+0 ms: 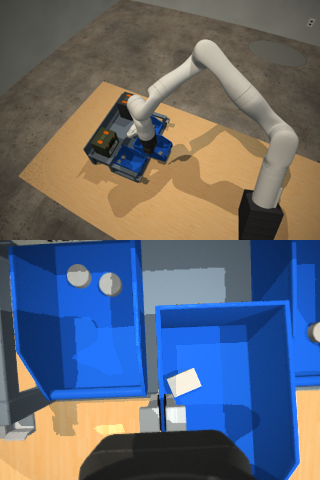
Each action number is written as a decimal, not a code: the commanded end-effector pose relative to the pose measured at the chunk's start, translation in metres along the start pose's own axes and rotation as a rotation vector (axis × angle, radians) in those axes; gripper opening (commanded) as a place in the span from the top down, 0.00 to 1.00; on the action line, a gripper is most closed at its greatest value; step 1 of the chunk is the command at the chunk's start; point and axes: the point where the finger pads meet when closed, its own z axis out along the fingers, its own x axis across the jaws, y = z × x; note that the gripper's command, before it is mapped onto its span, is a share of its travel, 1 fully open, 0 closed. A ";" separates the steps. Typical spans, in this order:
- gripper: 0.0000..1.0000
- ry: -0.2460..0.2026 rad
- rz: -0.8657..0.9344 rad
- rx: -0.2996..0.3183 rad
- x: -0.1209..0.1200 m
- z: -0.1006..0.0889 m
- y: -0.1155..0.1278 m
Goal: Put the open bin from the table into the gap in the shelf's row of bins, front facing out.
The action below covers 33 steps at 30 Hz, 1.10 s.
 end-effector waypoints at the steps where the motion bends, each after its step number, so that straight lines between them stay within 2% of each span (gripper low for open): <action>1: 1.00 0.002 -0.002 -0.006 0.001 0.000 0.001; 33: 1.00 0.004 -0.004 -0.009 0.002 0.008 0.001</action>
